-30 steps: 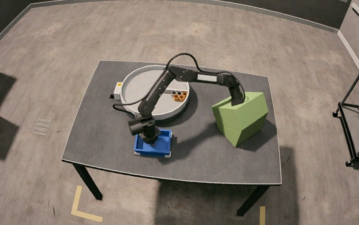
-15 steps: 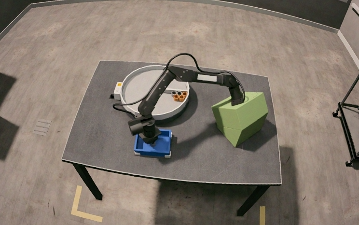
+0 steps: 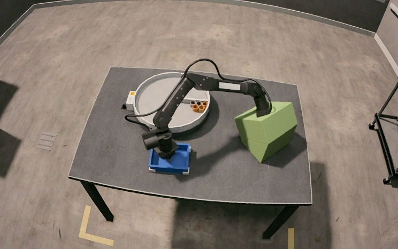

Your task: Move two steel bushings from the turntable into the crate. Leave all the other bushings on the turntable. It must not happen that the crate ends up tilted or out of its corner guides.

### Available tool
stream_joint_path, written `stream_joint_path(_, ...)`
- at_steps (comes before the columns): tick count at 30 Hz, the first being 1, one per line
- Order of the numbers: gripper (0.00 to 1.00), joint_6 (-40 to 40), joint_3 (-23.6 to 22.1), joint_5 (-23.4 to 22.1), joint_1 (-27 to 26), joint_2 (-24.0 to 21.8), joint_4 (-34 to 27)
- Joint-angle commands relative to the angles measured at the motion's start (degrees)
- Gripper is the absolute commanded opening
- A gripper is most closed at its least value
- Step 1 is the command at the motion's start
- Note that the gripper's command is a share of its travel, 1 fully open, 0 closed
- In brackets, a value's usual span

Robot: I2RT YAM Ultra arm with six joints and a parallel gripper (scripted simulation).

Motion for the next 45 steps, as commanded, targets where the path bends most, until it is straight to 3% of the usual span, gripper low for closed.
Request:
stream_joint_path(1, 0.14, -0.3, 0.0, -0.1, 0.9, -1.2, 0.5)
stream_joint_path(13, 0.14, 2.9, 2.4, 0.6, 3.1, -3.5, -5.2)
stream_joint_path(16, 0.14, 3.4, 2.8, 0.7, 3.6, -1.8, -6.2)
stream_joint_path(22, 0.14, 6.1, 5.5, 0.7, 5.7, -5.0, -11.6)
stream_joint_path(30, 0.14, 8.6, 9.5, 0.8, 7.5, -3.0, -17.5)
stream_joint_path(45, 0.14, 9.2, 10.9, 0.8, 7.8, -2.5, -19.0)
